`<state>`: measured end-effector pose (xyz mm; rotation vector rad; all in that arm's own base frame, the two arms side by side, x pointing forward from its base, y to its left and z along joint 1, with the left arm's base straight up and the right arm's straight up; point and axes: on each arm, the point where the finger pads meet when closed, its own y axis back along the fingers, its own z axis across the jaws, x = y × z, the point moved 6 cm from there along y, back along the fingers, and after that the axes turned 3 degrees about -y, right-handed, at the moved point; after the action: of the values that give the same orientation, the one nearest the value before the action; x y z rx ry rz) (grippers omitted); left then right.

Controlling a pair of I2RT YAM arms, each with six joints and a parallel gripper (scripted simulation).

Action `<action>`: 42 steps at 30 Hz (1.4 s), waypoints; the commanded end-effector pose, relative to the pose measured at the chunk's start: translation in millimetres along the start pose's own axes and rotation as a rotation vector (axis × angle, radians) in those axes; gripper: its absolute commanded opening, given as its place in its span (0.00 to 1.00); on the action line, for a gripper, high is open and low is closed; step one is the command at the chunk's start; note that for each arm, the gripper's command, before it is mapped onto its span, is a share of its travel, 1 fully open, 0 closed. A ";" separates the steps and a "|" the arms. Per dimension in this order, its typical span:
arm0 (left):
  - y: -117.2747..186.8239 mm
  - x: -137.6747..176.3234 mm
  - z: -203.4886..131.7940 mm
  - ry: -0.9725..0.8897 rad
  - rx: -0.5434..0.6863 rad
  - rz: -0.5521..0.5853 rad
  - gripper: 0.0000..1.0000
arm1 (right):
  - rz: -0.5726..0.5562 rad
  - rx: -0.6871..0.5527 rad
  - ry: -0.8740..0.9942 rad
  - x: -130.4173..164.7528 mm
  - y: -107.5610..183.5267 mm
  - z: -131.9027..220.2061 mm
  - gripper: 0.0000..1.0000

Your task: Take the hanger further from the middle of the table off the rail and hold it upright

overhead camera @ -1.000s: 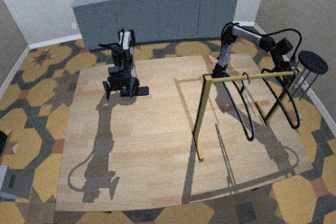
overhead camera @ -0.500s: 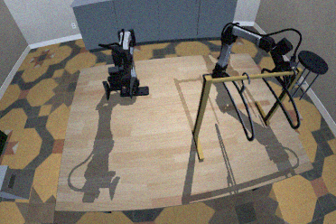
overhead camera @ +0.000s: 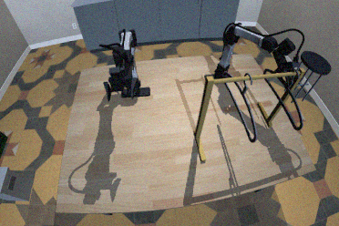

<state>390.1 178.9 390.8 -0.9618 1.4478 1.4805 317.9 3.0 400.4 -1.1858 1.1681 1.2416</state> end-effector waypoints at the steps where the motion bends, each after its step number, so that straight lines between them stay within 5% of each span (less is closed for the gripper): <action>1: 13.4 -20.3 -1.2 -0.019 -0.024 -0.051 0.30 | -0.019 0.001 0.002 -5.8 2.2 0.1 1.00; 24: 13.4 -20.3 -1.2 -0.019 -0.024 -0.051 0.30 | -0.019 0.001 0.002 -5.8 2.2 0.1 1.00; 42: 7.3 -10.6 -0.3 -0.011 -0.011 -0.029 0.07 | -0.019 0.001 0.002 -5.8 2.2 0.1 1.00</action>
<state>389.7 180.0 390.8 -0.9640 1.4466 1.4829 317.9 3.0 400.4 -1.1858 1.1681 1.2416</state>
